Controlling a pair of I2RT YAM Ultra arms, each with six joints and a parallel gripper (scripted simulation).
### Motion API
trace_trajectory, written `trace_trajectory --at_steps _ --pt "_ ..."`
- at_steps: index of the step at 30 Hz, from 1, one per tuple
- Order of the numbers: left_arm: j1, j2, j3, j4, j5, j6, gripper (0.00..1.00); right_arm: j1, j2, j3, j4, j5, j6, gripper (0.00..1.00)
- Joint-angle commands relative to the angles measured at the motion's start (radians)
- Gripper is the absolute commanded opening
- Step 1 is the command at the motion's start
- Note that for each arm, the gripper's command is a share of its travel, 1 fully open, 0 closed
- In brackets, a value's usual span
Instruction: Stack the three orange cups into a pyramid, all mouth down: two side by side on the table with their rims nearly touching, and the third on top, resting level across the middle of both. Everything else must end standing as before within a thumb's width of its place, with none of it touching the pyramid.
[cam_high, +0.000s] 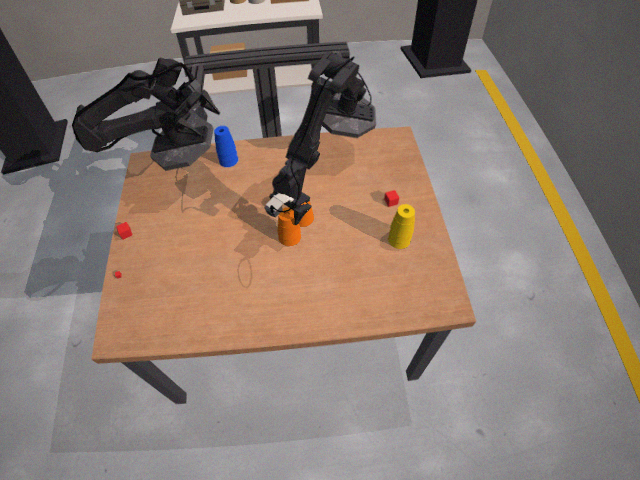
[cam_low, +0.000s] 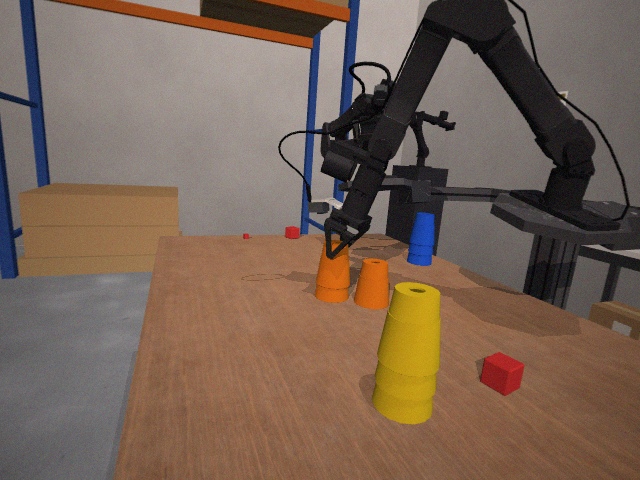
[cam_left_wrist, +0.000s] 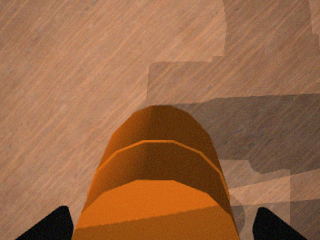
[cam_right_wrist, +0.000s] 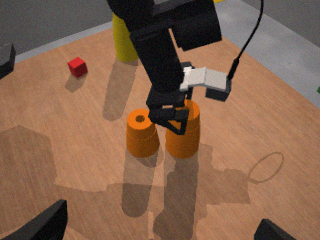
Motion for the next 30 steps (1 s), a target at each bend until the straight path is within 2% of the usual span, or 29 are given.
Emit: trace_trajectory --at_steps 1,3,4,8,9,11,12,14,15,23,26,30 --pt "0.001 0.001 0.027 0.008 0.012 0.01 0.82 0.008 -0.007 -0.003 0.002 0.011 0.003 1.0" --pt "0.001 0.001 0.027 0.008 0.012 0.01 0.82 0.008 -0.007 -0.003 0.002 0.011 0.003 1.0" --pt "0.001 0.001 0.027 0.008 0.012 0.01 0.78 0.008 -0.007 -0.003 0.002 0.011 0.003 1.0" --pt "-0.001 -0.005 0.016 0.003 0.004 0.003 0.78 0.008 -0.007 -0.003 0.002 0.011 0.003 1.0" --pt "-0.001 -0.005 0.016 0.003 0.004 0.003 0.74 0.008 -0.007 -0.003 0.002 0.011 0.003 1.0" --pt "-0.001 -0.008 0.011 0.019 0.004 0.003 0.74 0.008 -0.007 -0.003 0.002 0.011 0.003 1.0" --pt "-0.001 -0.008 0.011 0.019 0.004 0.003 0.69 0.008 -0.007 -0.003 0.002 0.011 0.003 1.0" --pt "-0.001 -0.008 0.011 0.012 0.004 0.003 0.69 0.008 -0.007 -0.003 0.002 0.011 0.003 1.0" --pt "-0.001 -0.008 0.011 0.011 0.004 0.003 0.65 0.008 -0.007 -0.003 0.002 0.011 0.003 1.0" --pt "-0.001 -0.018 0.005 0.013 0.013 0.003 0.59 0.008 -0.007 -0.003 0.002 0.011 0.003 1.0" --pt "-0.001 -0.022 -0.011 0.025 0.012 0.003 0.52 0.008 -0.007 -0.003 0.002 0.011 0.003 1.0" --pt "-0.001 -0.022 -0.011 0.019 0.012 0.003 0.51 0.008 -0.007 -0.003 0.002 0.011 0.003 1.0"
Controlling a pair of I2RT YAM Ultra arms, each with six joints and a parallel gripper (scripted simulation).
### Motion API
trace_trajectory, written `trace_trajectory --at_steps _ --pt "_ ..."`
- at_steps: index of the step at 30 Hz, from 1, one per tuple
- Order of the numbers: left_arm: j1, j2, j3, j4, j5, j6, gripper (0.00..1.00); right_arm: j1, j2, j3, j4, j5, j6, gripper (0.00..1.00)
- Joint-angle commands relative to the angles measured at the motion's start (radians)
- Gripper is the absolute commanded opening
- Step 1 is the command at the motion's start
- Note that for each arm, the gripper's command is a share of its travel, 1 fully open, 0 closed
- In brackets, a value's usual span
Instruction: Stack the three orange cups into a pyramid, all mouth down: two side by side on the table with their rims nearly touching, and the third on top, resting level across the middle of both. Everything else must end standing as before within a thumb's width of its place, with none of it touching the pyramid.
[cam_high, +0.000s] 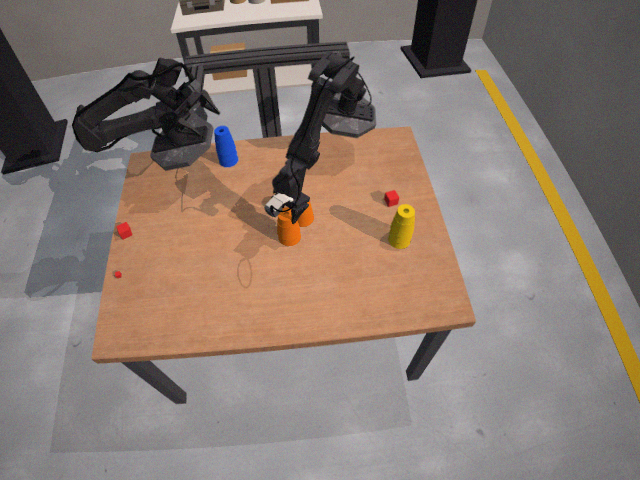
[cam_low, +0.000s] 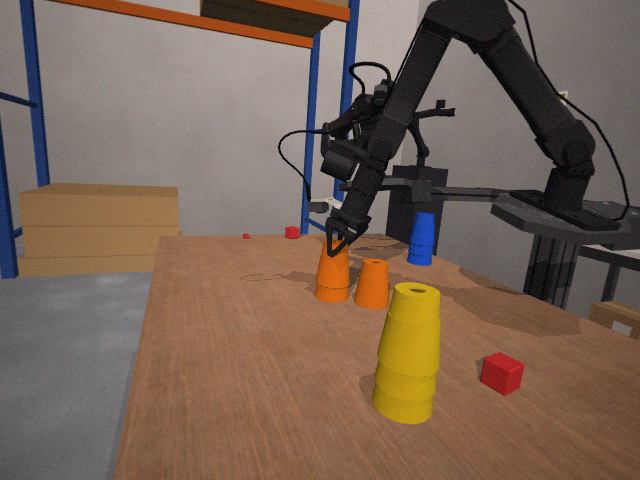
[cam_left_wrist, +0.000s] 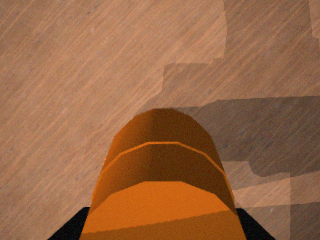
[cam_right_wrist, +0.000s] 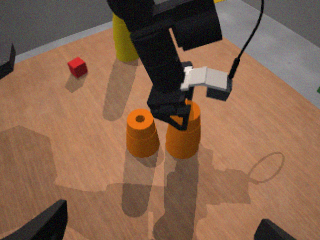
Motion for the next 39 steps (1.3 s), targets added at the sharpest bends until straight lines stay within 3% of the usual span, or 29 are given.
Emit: trace_trajectory --at_steps 1,5,6,39 --pt "-0.001 -0.024 -0.016 0.019 0.012 0.002 0.51 0.008 -0.007 -0.003 0.002 0.011 0.003 1.0" --pt "-0.002 -0.028 -0.016 -0.006 0.012 0.002 0.05 0.008 -0.007 -0.003 0.002 0.011 0.003 1.0" --pt "-0.004 -0.031 -0.016 -0.013 0.012 0.001 0.0 0.008 -0.007 -0.003 0.002 0.011 0.003 1.0" --pt "-0.054 -0.261 0.047 -0.287 -0.017 -0.05 0.0 0.008 -0.007 -0.003 0.002 0.011 0.003 1.0"
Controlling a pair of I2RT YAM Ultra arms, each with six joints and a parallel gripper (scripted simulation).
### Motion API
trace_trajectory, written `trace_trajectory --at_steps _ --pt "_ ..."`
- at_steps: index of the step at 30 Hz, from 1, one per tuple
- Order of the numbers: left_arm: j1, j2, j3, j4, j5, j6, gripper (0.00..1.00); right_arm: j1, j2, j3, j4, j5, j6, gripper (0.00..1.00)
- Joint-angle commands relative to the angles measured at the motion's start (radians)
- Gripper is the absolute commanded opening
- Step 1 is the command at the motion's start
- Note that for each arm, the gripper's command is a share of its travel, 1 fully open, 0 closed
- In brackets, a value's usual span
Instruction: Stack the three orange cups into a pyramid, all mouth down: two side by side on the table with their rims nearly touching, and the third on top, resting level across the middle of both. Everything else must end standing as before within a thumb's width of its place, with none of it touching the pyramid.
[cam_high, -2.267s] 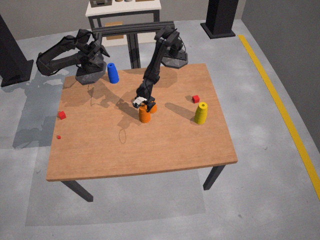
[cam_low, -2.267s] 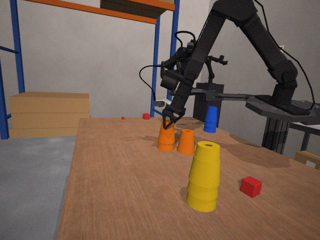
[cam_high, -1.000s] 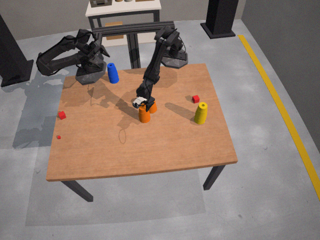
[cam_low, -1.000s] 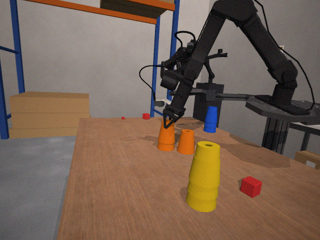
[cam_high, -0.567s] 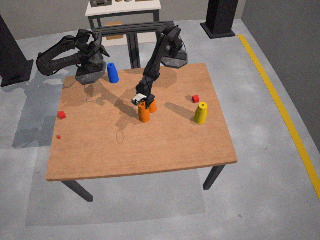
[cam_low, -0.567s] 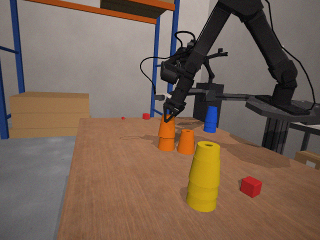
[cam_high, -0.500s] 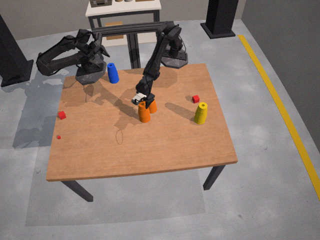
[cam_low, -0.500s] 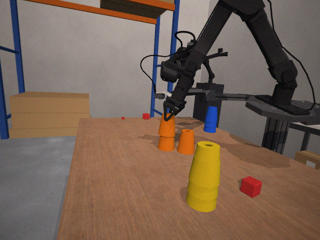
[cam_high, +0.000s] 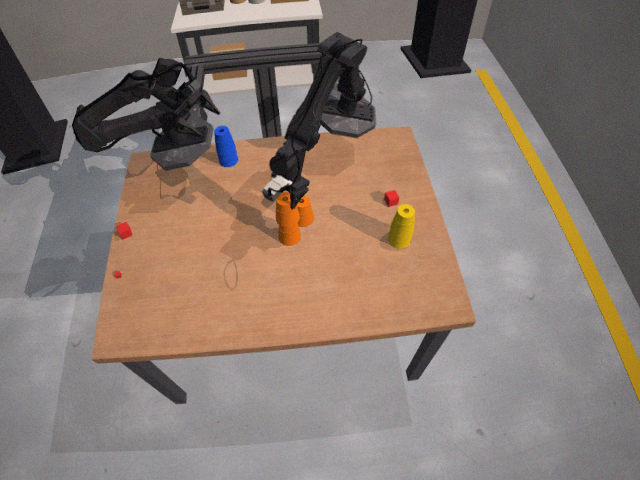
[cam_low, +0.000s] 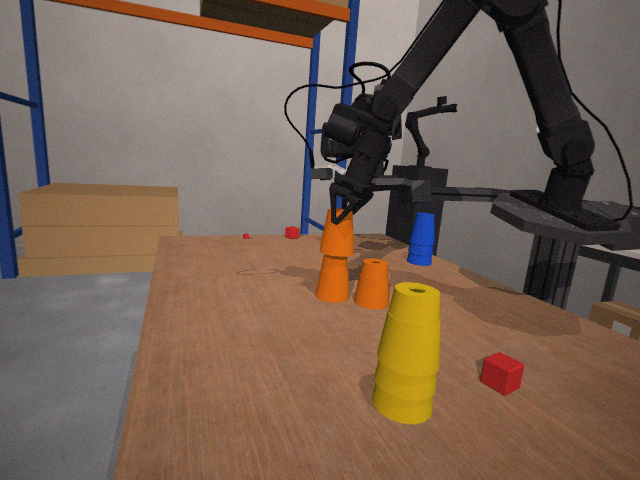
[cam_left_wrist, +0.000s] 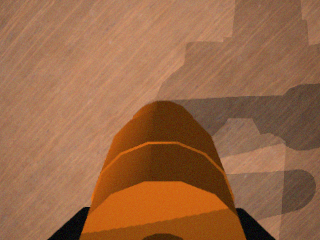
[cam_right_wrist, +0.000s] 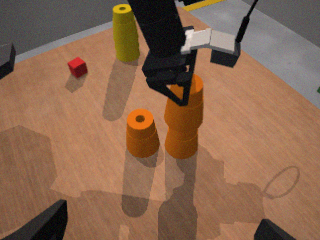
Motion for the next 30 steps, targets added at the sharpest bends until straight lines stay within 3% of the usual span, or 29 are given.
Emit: trace_trajectory --at_steps 1,8,20,30 --pt "-0.017 -0.052 0.038 -0.06 -0.009 -0.018 0.0 0.008 -0.007 -0.003 0.002 0.011 0.003 1.0" --pt "-0.02 -0.069 0.025 -0.049 -0.008 -0.021 0.0 0.008 -0.007 -0.003 0.002 0.011 0.003 1.0" --pt "-0.022 -0.194 -0.173 0.006 -0.013 -0.026 0.0 0.008 -0.007 -0.003 0.002 0.011 0.003 1.0" --pt "-0.01 -0.153 -0.186 0.064 0.0 -0.002 0.0 0.008 -0.007 -0.003 0.002 0.011 0.003 1.0"
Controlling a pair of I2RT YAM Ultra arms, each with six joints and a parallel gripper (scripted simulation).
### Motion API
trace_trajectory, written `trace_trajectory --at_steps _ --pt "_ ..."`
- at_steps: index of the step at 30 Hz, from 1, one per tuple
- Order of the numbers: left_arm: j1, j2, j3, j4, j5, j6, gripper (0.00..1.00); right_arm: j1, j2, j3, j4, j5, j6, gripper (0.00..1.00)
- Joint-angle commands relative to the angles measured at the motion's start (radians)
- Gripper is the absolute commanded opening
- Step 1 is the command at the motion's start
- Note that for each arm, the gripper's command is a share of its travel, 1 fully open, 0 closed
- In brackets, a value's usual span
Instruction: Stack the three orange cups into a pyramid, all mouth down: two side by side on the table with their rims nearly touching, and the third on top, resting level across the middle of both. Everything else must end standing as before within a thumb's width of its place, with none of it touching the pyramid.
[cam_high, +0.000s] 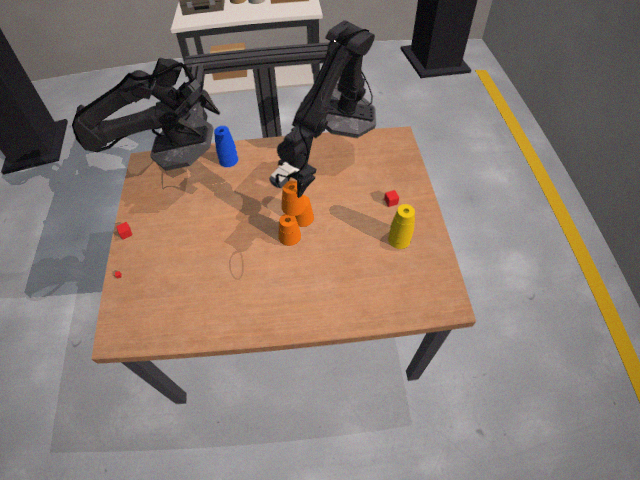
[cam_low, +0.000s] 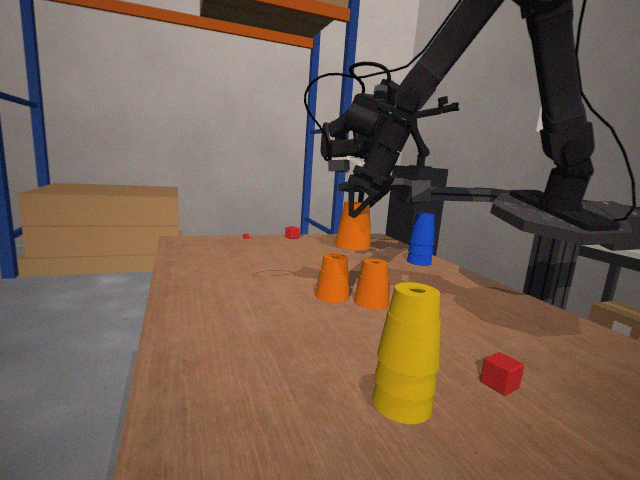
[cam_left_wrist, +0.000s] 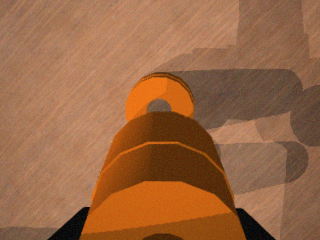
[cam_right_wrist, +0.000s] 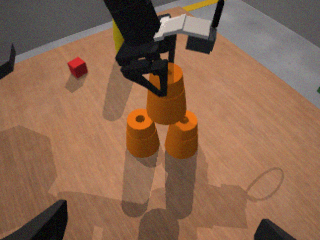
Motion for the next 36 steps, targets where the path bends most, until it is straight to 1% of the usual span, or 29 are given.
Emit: trace_trajectory --at_steps 1,9,12,14,36 --pt "-0.001 0.015 -0.021 0.046 0.007 0.012 0.0 0.008 -0.007 -0.003 0.002 0.011 0.003 1.0" --pt "0.005 0.025 -0.02 0.031 0.006 0.012 0.0 0.008 -0.007 -0.003 0.002 0.011 0.003 1.0" --pt "0.005 0.016 -0.013 0.031 0.006 0.011 0.0 0.008 -0.007 -0.003 0.002 0.011 0.003 1.0" --pt "0.01 0.034 0.005 0.046 0.009 0.015 0.0 0.008 -0.007 -0.003 0.002 0.011 0.003 1.0" --pt "0.012 0.064 -0.034 0.093 0.013 0.02 0.0 0.008 -0.007 -0.003 0.002 0.011 0.003 1.0"
